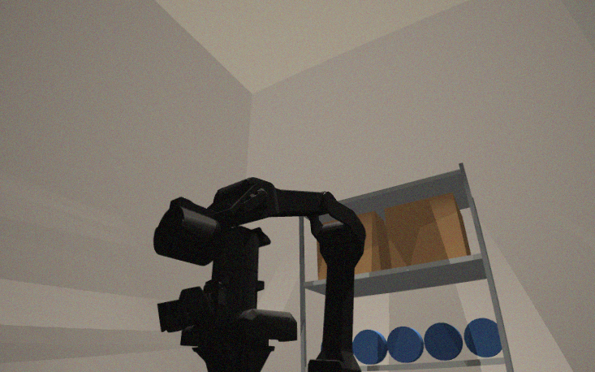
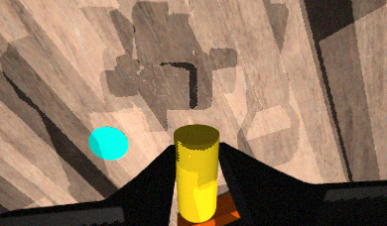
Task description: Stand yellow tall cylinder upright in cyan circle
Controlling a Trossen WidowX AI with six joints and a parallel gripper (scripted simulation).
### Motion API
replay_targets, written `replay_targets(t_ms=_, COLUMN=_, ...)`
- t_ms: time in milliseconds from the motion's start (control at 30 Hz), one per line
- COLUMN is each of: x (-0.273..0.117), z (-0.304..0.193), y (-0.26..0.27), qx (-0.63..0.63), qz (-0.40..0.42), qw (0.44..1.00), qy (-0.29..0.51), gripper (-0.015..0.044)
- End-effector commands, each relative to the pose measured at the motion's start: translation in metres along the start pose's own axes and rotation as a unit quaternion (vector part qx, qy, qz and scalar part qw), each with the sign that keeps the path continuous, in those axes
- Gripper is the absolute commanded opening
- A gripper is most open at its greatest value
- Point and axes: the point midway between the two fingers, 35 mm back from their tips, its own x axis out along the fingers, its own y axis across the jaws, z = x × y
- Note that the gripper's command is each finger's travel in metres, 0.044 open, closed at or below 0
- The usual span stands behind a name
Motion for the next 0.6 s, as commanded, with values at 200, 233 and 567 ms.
replay_targets(t_ms=200, x=-0.003, z=-0.007, y=0.030, qx=-0.161, qz=-0.001, qw=0.987, qy=0.000, gripper=0.0105)
replay_targets(t_ms=233, x=-0.003, z=-0.008, y=0.033, qx=-0.176, qz=0.000, qw=0.984, qy=0.000, gripper=0.0105)
replay_targets(t_ms=567, x=-0.006, z=-0.017, y=0.059, qx=-0.323, qz=0.001, qw=0.946, qy=-0.001, gripper=0.0105)
